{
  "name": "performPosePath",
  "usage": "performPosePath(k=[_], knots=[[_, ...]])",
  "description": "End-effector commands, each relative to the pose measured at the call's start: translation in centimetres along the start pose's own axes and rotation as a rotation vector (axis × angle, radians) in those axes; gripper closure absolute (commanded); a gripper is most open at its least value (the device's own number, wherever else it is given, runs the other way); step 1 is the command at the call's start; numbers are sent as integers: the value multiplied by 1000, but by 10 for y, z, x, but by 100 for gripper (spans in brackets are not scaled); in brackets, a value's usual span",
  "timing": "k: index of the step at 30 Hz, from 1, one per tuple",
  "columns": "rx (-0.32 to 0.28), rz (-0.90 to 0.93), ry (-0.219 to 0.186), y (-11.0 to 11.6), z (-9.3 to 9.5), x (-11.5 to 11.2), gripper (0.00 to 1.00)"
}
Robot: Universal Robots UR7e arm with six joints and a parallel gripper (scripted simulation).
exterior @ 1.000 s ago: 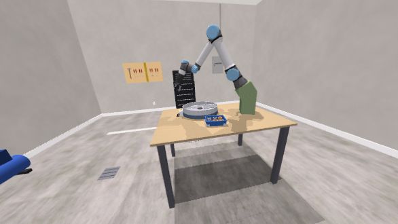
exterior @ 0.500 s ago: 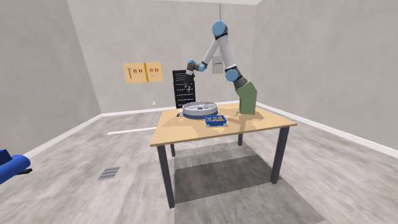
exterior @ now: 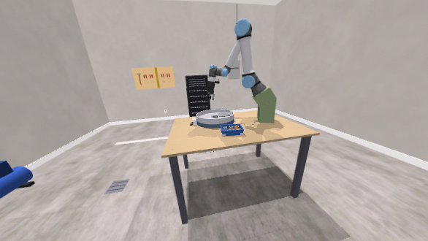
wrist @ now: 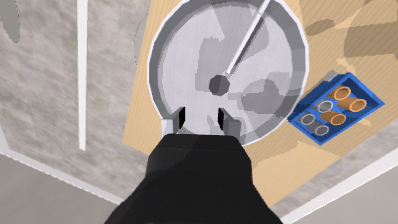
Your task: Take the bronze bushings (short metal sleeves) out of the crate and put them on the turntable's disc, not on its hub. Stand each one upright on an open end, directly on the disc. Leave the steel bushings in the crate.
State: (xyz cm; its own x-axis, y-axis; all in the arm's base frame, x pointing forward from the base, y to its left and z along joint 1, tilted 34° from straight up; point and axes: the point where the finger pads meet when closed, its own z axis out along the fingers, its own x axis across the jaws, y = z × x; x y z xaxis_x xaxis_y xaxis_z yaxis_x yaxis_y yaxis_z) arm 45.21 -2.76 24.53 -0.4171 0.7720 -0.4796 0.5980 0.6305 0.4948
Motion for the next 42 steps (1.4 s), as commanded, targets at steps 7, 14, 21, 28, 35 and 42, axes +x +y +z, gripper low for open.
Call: performPosePath(k=[7,14,21,28,35,42], knots=[[104,281,41,-78,-1,78,0],[144,380,51,-103,2,107,0],[166,434,56,-116,4,124,0],[167,435,56,-117,4,124,0],[166,435,55,-116,4,123,0],[167,434,56,-116,4,124,65]])
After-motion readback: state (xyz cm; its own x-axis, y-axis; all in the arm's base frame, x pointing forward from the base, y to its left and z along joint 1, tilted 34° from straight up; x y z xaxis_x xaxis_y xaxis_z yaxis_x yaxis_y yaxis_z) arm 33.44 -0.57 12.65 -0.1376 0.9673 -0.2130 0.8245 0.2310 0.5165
